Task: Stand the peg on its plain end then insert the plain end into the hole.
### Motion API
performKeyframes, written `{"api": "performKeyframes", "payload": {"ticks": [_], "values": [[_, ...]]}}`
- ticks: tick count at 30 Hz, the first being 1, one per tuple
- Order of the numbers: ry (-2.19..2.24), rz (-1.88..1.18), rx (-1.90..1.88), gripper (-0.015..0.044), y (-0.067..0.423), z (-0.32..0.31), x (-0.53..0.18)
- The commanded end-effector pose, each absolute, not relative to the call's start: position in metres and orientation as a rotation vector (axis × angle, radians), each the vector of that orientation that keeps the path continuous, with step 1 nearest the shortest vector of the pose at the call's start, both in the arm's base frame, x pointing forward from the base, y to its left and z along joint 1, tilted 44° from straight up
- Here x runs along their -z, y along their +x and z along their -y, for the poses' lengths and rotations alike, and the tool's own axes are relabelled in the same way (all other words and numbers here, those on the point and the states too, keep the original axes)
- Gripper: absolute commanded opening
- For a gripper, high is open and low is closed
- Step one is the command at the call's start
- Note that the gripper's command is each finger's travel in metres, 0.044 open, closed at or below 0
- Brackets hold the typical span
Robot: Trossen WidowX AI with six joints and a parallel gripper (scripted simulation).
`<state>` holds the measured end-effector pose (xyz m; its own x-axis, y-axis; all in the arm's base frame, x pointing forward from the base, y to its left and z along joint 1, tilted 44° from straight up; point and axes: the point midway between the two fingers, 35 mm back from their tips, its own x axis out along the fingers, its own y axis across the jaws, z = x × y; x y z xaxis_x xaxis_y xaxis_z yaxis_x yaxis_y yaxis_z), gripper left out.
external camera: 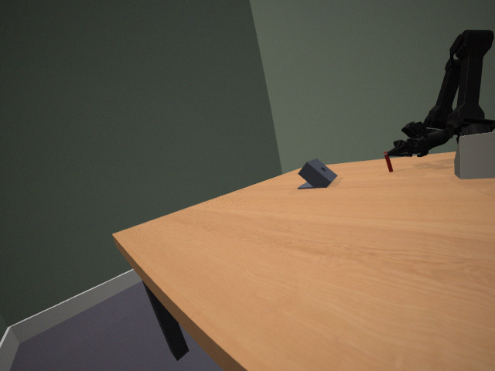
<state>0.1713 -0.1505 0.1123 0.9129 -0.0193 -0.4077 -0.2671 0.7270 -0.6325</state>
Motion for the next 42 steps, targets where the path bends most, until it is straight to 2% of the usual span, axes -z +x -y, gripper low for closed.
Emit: {"api": "performKeyframes", "payload": {"ticks": [1,42], "values": [[-0.750,-0.407,-0.141,0.0049,0.1710,0.1513,-0.1115],[-0.754,-0.376,-0.155,0.0049,0.1630,0.1532,-0.1112]]}}
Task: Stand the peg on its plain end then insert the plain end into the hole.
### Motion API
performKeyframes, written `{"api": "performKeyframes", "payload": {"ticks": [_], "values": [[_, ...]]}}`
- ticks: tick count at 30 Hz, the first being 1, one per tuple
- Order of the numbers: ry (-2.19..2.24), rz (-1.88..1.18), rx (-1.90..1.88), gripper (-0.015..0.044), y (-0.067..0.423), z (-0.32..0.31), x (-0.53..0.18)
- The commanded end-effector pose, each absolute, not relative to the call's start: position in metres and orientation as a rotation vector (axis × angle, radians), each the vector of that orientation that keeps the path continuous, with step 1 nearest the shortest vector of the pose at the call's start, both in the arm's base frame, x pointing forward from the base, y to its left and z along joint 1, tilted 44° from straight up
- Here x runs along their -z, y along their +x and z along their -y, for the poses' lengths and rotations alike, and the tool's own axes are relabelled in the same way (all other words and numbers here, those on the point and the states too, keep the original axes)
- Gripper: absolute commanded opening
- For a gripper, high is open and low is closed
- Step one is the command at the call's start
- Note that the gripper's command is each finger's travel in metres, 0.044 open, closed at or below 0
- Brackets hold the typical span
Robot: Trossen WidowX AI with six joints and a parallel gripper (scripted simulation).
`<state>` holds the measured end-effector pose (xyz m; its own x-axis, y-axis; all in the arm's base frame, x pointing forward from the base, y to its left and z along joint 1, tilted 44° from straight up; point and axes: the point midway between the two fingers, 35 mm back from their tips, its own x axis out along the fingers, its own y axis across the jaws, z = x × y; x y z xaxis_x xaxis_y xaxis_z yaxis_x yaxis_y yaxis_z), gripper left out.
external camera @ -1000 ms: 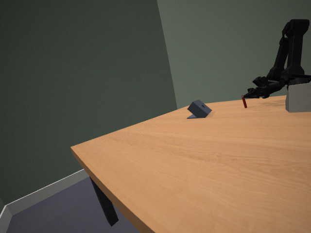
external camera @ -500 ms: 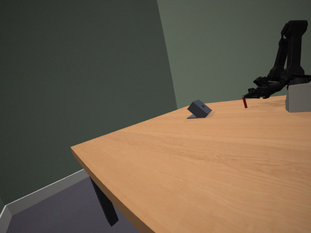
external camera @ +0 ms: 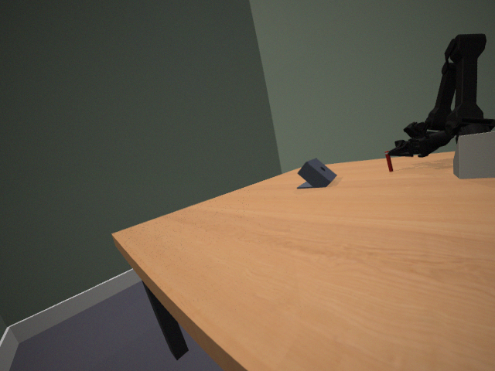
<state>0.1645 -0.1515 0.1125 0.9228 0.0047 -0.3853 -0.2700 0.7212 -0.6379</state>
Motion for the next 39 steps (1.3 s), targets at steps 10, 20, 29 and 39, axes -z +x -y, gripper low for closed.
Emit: {"api": "performKeyframes", "payload": {"ticks": [10,20,29,39], "values": [[-0.755,-0.365,-0.160,0.0049,0.1616,0.1534,-0.1112],[-0.756,-0.355,-0.164,0.0049,0.1602,0.1538,-0.1112],[-0.756,-0.345,-0.167,0.0049,0.1590,0.1541,-0.1111],[-0.756,-0.335,-0.171,0.0049,0.1578,0.1545,-0.1111]]}}
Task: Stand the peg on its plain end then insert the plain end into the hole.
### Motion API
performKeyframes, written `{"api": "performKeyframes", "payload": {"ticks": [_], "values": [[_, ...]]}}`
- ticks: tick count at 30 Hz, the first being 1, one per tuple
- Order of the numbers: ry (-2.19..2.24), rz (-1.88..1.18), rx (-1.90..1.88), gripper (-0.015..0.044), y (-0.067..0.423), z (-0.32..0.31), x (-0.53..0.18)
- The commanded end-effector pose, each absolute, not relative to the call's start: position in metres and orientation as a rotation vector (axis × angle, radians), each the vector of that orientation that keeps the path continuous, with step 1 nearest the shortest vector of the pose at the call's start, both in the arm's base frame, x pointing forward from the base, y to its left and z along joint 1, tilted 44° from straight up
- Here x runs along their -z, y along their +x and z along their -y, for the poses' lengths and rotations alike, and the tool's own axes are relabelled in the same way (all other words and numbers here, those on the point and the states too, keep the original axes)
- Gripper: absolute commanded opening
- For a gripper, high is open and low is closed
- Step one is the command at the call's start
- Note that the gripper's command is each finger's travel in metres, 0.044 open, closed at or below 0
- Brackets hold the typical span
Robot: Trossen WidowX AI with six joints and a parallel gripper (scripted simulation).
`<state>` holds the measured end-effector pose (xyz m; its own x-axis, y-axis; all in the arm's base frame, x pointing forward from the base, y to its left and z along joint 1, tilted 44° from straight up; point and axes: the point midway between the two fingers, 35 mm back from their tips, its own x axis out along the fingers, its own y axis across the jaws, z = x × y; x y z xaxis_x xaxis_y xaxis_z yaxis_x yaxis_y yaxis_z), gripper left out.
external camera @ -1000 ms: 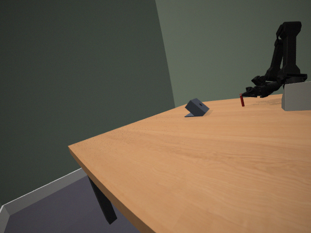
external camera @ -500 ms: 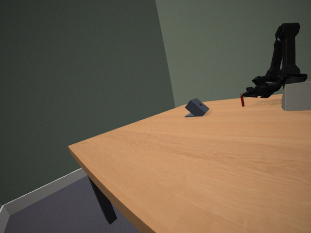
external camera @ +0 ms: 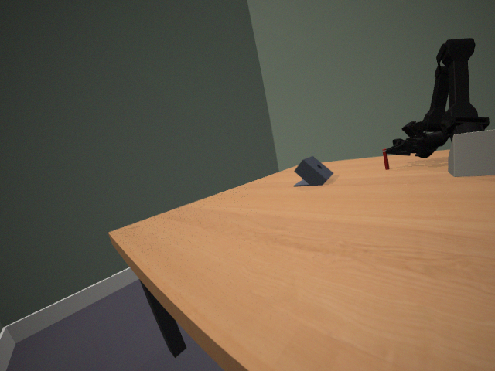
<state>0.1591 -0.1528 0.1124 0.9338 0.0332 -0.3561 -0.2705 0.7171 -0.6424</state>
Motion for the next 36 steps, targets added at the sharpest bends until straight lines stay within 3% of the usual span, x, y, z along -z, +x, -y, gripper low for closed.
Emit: {"api": "performKeyframes", "payload": {"ticks": [1,10,13,36], "values": [[-0.756,-0.334,-0.171,0.0049,0.1577,0.1546,-0.1111],[-0.755,-0.324,-0.174,0.0055,0.1580,0.1531,-0.1124],[-0.756,-0.323,-0.175,0.0130,0.1580,0.1532,-0.1124],[-0.756,-0.323,-0.175,0.0130,0.1580,0.1532,-0.1124]]}}
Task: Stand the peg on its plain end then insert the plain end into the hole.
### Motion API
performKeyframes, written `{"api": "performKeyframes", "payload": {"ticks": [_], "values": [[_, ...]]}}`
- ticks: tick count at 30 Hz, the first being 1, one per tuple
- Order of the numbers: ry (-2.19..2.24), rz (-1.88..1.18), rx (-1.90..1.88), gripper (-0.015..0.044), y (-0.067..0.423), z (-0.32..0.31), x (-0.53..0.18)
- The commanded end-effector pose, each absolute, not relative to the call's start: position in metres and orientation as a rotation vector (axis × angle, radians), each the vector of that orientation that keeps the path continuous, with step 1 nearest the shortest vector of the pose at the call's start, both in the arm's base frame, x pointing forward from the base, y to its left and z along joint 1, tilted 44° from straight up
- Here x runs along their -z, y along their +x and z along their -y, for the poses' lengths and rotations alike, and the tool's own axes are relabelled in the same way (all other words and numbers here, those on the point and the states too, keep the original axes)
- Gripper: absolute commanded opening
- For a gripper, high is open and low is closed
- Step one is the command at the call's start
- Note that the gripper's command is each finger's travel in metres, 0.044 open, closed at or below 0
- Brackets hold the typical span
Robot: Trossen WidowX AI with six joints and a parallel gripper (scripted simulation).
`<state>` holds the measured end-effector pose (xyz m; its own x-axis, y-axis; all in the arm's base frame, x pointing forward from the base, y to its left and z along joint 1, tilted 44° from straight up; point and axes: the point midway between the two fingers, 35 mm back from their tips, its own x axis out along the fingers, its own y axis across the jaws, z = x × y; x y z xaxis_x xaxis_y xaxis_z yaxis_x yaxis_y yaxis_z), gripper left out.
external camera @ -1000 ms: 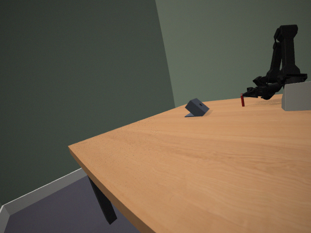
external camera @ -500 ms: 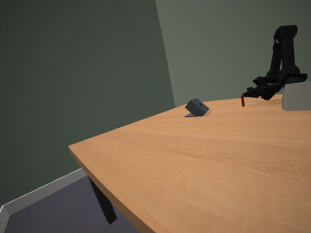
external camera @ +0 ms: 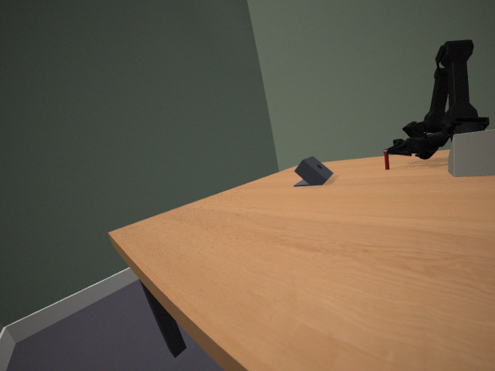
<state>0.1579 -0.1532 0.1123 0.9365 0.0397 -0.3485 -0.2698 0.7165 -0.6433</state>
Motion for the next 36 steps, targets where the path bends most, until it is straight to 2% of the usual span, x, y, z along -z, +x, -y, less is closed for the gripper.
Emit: {"api": "performKeyframes", "payload": {"ticks": [1,4,16,27,36], "values": [[-0.756,-0.323,-0.175,0.0130,0.158,0.153,-0.112],[-0.756,-0.323,-0.175,0.0130,0.158,0.153,-0.112],[-0.756,-0.323,-0.175,0.0440,0.158,0.153,-0.112],[-0.756,-0.330,-0.184,0.0440,0.161,0.151,-0.116],[-0.769,-0.384,-0.225,0.0440,0.185,0.102,-0.177]]}}
